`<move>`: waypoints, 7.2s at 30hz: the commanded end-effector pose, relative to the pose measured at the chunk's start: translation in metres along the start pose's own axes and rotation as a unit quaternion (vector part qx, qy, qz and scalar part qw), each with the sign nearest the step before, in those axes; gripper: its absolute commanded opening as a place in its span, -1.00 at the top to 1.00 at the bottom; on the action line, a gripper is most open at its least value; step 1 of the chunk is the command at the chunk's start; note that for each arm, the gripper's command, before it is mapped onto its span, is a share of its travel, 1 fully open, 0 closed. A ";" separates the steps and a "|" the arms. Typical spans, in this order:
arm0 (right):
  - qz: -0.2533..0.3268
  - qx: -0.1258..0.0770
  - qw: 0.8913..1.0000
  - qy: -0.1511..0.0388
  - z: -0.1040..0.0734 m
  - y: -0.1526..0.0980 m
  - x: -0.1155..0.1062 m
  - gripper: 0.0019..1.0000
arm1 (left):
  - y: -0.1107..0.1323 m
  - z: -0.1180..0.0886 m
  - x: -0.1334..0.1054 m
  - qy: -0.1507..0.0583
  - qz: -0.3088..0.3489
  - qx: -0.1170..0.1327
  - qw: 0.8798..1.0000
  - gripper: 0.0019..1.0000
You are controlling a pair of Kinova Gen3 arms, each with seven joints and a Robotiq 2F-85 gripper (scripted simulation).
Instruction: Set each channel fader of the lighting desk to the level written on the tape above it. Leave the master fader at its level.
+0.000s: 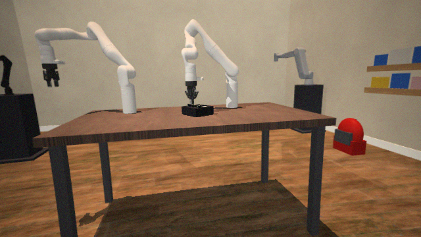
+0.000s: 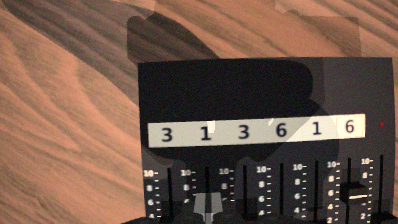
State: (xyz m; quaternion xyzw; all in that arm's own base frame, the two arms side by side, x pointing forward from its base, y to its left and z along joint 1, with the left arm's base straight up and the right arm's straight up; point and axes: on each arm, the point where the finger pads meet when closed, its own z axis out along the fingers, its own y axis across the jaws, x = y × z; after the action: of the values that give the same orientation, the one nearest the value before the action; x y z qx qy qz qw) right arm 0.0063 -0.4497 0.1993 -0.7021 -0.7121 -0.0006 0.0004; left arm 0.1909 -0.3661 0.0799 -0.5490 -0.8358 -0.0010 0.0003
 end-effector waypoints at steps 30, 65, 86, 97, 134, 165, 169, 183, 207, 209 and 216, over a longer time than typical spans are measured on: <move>0.000 0.000 1.000 -0.001 -0.001 0.000 0.000 -1.00 | 0.000 -0.039 0.002 -0.001 0.000 0.001 1.000 0.80; 0.000 0.000 1.000 -0.001 -0.001 0.000 0.000 -1.00 | 0.000 -0.041 0.001 -0.001 0.029 0.001 1.000 0.80; 0.000 0.000 1.000 -0.001 -0.001 0.000 0.000 -1.00 | 0.004 -0.041 -0.004 -0.001 0.194 0.000 0.981 0.80; 0.000 0.000 1.000 -0.001 -0.001 0.000 0.000 -1.00 | 0.008 -0.041 -0.009 -0.001 0.342 0.000 0.940 0.80; 0.000 0.000 1.000 -0.001 -0.001 0.000 0.000 -1.00 | 0.027 -0.039 -0.029 -0.001 0.844 -0.001 0.536 0.80; 0.000 0.000 1.000 -0.001 -0.001 0.000 0.000 -1.00 | 0.040 -0.038 -0.043 -0.001 0.993 -0.001 0.116 0.80; 0.000 0.000 1.000 -0.001 -0.001 0.000 0.000 -1.00 | 0.040 -0.038 -0.044 -0.001 0.996 -0.001 0.088 0.80; 0.000 0.000 1.000 -0.001 -0.001 0.000 0.000 -1.00 | 0.042 -0.037 -0.046 0.000 1.000 -0.001 0.018 0.80; 0.000 0.000 1.000 -0.001 -0.001 0.000 0.000 -1.00 | 0.043 -0.037 -0.047 0.000 1.000 -0.001 0.000 0.80; 0.000 0.000 1.000 -0.001 -0.001 0.000 0.000 -1.00 | 0.043 -0.037 -0.047 0.000 1.000 -0.001 0.000 0.80; 0.000 0.000 1.000 -0.001 -0.001 0.000 0.000 -1.00 | 0.043 -0.037 -0.047 0.000 1.000 -0.001 0.000 0.80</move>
State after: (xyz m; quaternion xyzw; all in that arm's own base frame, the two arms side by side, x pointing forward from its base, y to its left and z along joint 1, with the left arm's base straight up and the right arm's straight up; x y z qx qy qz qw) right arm 0.0063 -0.4497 0.1993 -0.7021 -0.7121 -0.0006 0.0004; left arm 0.2483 -0.3914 0.1165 -0.8360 0.5487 0.0005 0.0005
